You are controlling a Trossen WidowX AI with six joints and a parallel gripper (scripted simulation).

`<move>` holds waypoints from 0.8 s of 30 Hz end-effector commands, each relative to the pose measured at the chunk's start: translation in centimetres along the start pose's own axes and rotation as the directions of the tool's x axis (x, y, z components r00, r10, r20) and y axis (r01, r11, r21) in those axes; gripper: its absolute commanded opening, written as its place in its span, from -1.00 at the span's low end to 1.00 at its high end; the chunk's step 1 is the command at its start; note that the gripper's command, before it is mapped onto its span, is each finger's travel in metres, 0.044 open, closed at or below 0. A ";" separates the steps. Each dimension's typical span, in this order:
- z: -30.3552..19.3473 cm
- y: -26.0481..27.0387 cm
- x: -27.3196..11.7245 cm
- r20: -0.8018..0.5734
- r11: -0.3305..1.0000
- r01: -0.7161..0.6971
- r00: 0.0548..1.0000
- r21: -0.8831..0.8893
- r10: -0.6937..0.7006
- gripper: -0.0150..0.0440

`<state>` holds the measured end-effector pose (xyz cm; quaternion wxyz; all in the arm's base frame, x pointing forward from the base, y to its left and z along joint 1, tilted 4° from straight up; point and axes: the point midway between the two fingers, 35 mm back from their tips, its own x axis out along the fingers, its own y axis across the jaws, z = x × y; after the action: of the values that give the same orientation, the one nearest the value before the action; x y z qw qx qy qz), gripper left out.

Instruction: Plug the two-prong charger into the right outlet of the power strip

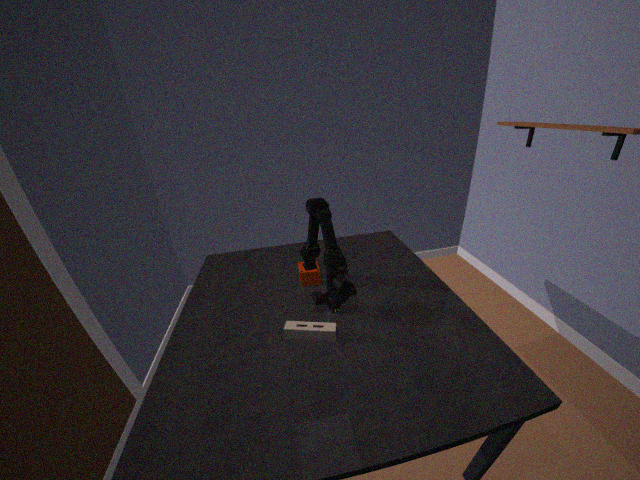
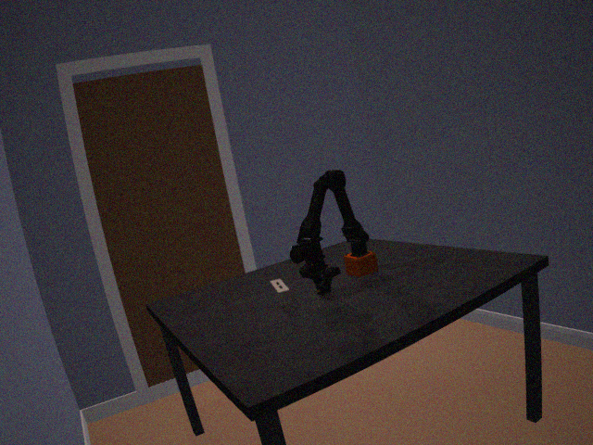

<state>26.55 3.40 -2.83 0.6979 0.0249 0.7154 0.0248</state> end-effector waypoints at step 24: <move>-1.3 0.0 -5.4 -0.009 1.000 0.004 1.000 0.005 -0.004 -0.49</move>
<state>25.42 3.12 1.59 0.6892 0.0271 0.7238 0.0213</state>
